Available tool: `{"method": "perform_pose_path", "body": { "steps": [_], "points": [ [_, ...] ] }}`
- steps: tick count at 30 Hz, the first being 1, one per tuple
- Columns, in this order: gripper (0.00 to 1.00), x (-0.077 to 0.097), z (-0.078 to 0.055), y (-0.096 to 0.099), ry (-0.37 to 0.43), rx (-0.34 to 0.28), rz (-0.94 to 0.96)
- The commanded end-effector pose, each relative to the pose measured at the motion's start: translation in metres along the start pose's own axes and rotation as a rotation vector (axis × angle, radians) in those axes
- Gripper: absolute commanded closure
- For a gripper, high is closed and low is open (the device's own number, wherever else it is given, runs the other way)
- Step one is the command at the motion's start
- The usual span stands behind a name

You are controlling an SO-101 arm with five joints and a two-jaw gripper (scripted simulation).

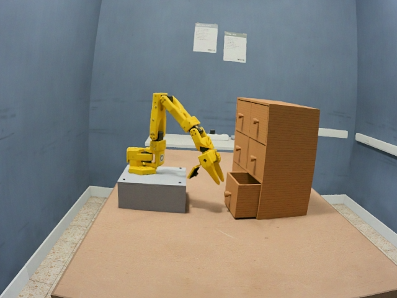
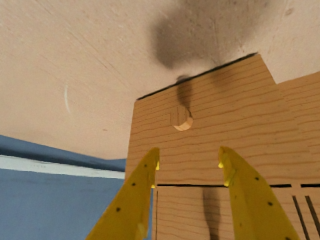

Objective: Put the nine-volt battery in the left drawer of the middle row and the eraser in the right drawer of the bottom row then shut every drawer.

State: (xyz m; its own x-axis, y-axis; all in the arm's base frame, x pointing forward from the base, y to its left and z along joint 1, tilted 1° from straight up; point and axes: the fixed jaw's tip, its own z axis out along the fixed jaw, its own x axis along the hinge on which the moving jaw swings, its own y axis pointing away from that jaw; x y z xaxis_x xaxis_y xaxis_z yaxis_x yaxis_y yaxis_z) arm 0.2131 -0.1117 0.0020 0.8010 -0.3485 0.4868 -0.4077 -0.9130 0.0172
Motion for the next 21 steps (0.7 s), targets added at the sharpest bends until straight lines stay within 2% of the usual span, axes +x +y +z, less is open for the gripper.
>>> {"method": "perform_pose_path", "body": {
  "steps": [1,21],
  "points": [
    [0.79,0.0017,0.0016,0.0010,0.006,-0.001,-0.001],
    [0.79,0.0023,0.0034,0.0019,0.006,-0.003,0.002]
  ]
}}
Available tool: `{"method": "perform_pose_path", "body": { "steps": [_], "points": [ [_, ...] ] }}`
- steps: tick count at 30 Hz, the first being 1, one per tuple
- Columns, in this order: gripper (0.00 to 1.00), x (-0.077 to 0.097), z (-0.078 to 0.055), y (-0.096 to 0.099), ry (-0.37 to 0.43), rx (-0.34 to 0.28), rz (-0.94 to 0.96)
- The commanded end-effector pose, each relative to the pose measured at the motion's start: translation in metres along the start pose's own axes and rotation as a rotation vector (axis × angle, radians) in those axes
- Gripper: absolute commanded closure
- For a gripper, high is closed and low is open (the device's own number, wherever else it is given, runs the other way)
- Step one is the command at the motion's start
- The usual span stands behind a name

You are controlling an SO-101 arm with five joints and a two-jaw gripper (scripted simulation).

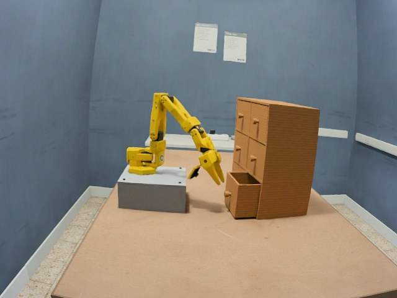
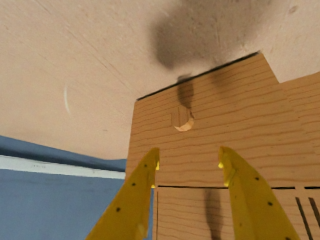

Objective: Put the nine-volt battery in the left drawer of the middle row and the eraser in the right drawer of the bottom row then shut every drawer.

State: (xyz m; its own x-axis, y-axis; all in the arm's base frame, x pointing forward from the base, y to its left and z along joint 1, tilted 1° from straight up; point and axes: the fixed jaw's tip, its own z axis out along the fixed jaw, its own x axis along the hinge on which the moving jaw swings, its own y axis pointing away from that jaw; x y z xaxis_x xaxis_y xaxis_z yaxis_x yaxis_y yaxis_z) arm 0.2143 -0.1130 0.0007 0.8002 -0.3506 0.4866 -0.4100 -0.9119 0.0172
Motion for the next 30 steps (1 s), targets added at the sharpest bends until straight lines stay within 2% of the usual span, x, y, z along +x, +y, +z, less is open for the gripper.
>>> {"method": "perform_pose_path", "body": {
  "steps": [1,11,16,28,30],
  "points": [
    [0.79,0.002,0.001,0.001,0.006,-0.002,0.000],
    [0.79,0.002,0.001,0.001,0.006,-0.002,0.000],
    [0.79,0.003,0.017,0.001,0.006,-0.001,-0.002],
    [0.79,0.003,0.017,0.001,0.006,-0.001,-0.002],
    [0.79,0.003,0.023,0.001,0.006,0.000,-0.002]
  ]
}}
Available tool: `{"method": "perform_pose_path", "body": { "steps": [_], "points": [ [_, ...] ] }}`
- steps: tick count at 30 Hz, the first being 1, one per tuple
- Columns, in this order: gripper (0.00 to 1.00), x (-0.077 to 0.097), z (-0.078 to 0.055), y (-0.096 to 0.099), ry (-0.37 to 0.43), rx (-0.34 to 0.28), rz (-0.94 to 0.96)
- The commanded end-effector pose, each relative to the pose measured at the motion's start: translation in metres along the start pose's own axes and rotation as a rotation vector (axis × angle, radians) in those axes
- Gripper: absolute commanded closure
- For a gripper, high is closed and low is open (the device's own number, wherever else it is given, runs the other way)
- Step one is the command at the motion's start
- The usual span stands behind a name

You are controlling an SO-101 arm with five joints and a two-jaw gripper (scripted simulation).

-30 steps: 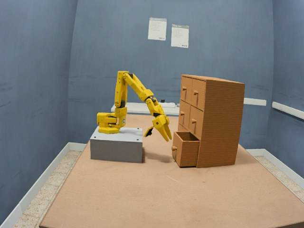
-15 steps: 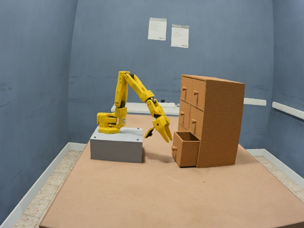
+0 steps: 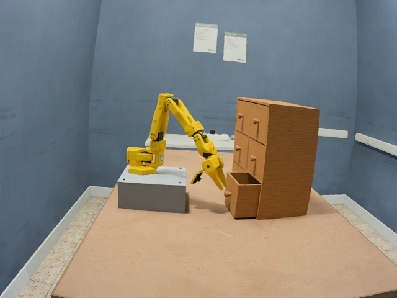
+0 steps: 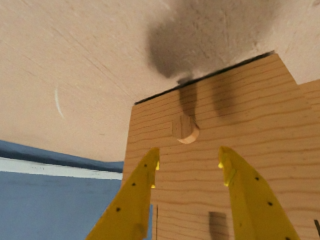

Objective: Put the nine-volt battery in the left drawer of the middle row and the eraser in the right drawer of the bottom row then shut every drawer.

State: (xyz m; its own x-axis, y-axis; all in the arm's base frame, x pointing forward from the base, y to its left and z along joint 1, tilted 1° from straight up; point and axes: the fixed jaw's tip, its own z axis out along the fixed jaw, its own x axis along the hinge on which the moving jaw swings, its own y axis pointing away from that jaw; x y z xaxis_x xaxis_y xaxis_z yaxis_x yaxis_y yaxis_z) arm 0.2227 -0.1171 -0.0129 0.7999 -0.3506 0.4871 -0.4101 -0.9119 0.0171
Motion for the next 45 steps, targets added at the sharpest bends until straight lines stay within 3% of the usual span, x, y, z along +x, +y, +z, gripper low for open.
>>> {"method": "perform_pose_path", "body": {
  "steps": [1,3,15,17,45],
  "points": [
    [0.79,0.001,0.010,0.000,0.006,0.000,-0.003],
    [0.79,0.000,0.016,0.000,0.006,0.000,-0.003],
    [0.79,0.000,0.016,0.000,0.006,0.000,-0.003],
    [0.79,-0.001,0.023,0.000,0.006,0.001,-0.004],
    [0.79,0.000,0.025,0.000,0.006,0.000,-0.004]
  ]
}}
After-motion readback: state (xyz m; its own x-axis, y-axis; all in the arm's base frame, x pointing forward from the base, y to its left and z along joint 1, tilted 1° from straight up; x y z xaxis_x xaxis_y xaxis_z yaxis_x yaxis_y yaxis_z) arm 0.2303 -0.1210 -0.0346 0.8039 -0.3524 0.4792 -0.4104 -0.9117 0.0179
